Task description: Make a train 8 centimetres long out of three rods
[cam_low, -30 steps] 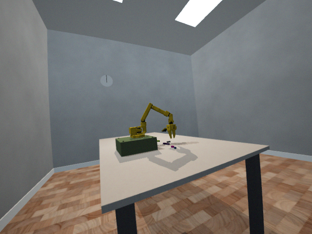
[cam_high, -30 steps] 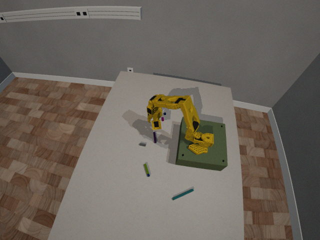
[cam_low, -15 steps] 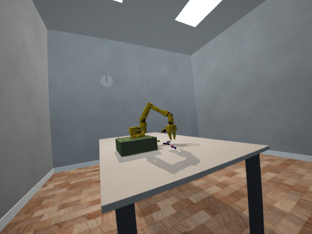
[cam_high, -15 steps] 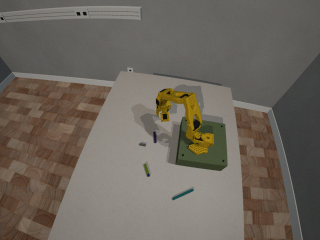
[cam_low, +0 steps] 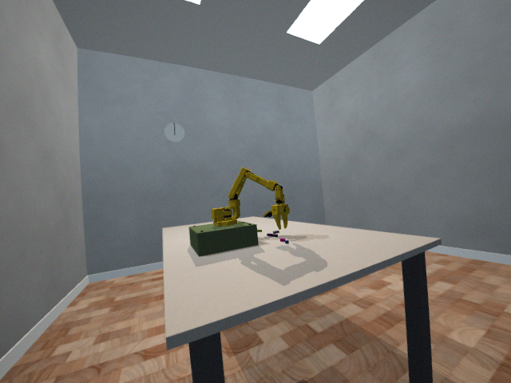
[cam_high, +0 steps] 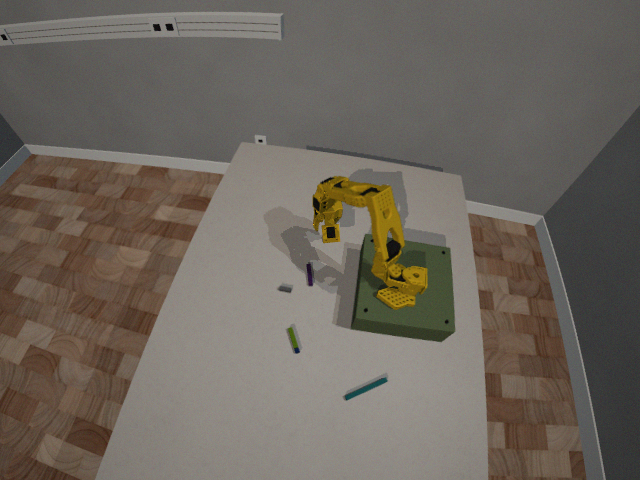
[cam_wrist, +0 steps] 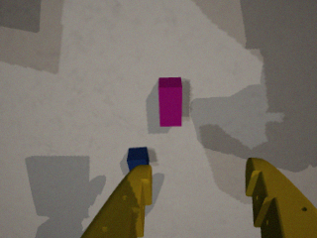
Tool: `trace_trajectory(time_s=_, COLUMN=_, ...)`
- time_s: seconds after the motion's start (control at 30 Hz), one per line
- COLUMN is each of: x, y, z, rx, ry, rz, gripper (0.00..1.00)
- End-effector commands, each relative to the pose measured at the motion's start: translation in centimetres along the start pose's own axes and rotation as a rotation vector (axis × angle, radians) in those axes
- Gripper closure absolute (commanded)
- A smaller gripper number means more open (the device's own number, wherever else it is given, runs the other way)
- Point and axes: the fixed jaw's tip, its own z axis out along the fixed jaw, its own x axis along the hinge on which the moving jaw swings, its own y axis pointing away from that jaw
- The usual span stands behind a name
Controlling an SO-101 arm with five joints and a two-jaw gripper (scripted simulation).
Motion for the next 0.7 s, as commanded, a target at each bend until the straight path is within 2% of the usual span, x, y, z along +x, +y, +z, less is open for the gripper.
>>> trace_trajectory(time_s=0.0, x=0.15, y=0.09, z=-0.22, rx=0.008, ry=0.011, rz=-0.002, gripper=0.81)
trace_trajectory(time_s=0.17, x=0.15, y=0.09, z=-0.22, rx=0.008, ry=0.011, rz=-0.002, gripper=0.81)
trace_trajectory(time_s=0.2, x=0.3, y=0.4, z=-0.55, rx=0.016, ry=0.024, rz=-0.006, gripper=0.81)
trace_trajectory(time_s=0.67, x=0.3, y=0.4, z=-0.55, rx=0.016, ry=0.024, rz=-0.006, gripper=0.81)
